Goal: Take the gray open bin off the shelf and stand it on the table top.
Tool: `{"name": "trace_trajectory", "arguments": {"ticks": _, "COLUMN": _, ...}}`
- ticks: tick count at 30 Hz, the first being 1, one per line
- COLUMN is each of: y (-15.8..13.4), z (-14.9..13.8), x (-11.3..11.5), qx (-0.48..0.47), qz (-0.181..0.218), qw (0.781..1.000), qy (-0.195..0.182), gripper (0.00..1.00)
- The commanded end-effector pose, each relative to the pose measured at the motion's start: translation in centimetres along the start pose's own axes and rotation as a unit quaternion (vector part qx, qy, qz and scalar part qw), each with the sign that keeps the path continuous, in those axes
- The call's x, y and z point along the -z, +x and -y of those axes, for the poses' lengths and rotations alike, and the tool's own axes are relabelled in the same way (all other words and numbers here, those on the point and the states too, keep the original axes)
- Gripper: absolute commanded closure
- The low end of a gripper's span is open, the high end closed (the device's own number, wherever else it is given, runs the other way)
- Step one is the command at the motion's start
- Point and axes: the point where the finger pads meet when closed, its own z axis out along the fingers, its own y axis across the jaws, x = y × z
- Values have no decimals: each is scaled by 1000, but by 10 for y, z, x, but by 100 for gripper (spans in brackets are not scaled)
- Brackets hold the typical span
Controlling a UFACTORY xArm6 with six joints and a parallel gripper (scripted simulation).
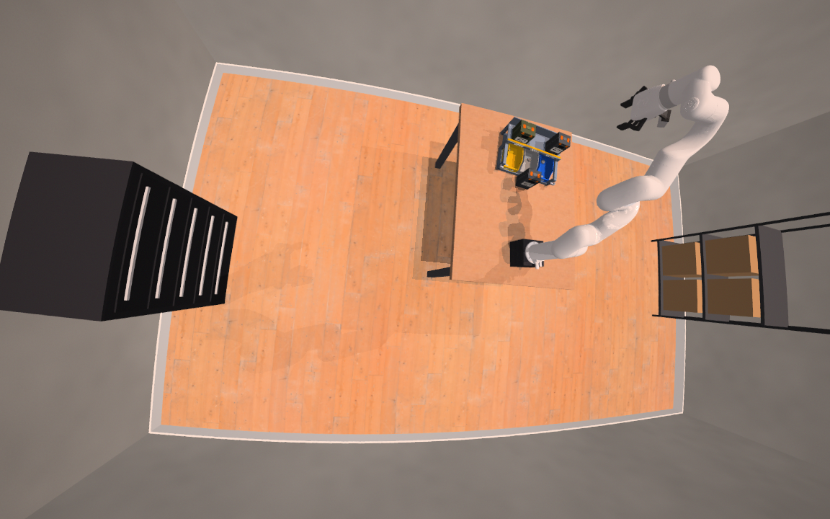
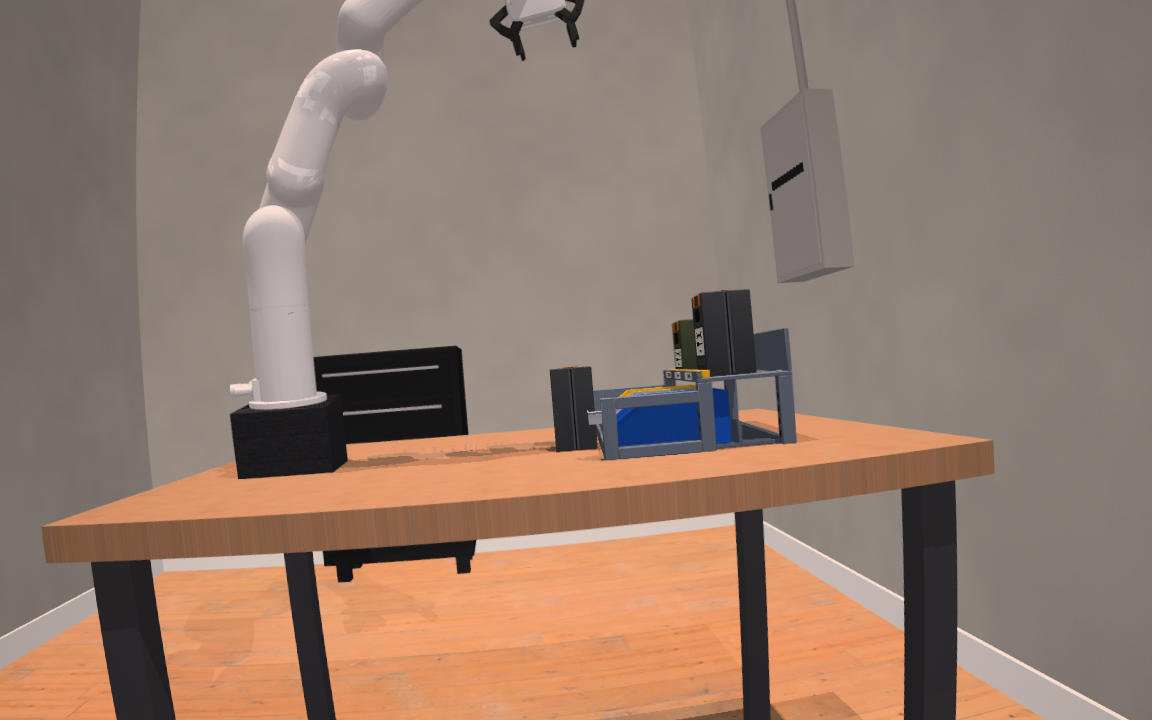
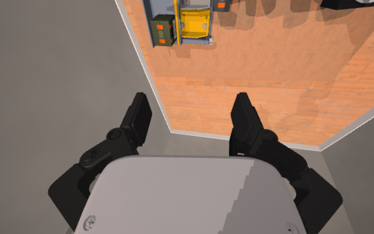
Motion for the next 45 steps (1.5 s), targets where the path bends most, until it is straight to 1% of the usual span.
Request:
{"name": "trace_trajectory", "arguments": {"ticks": 1, "y": 1, "z": -1, "x": 2, "qx": 0, "qz": -11, "qw": 998, "qy": -56, "gripper": 0}}
{"name": "trace_trajectory", "arguments": {"ticks": 3, "y": 2, "z": -1, "x": 3, "qx": 0, "qz": -19, "qw": 995, "qy": -94, "gripper": 0}}
{"name": "trace_trajectory", "arguments": {"ticks": 15, "y": 2, "z": -1, "x": 3, "qx": 0, "qz": -19, "qw": 995, "qy": -94, "gripper": 0}}
{"name": "trace_trajectory", "arguments": {"ticks": 16, "y": 3, "z": -2, "x": 2, "qx": 0, "qz": -4, "qw": 1000, "qy": -19, "gripper": 0}}
{"name": "trace_trajectory", "arguments": {"ticks": 20, "y": 4, "z": -2, "x": 3, "qx": 0, "qz": -19, "qw": 995, "qy": -94, "gripper": 0}}
{"name": "trace_trajectory", "arguments": {"ticks": 32, "y": 4, "z": -2, "x": 3, "qx": 0, "qz": -19, "qw": 995, "qy": -94, "gripper": 0}}
{"name": "trace_trajectory", "arguments": {"ticks": 33, "y": 4, "z": -3, "x": 3, "qx": 0, "qz": -5, "qw": 1000, "qy": -20, "gripper": 0}}
{"name": "trace_trajectory", "arguments": {"ticks": 37, "y": 4, "z": -3, "x": 3, "qx": 0, "qz": -19, "qw": 995, "qy": -94, "gripper": 0}}
{"name": "trace_trajectory", "arguments": {"ticks": 45, "y": 4, "z": -3, "x": 3, "qx": 0, "qz": -19, "qw": 995, "qy": -94, "gripper": 0}}
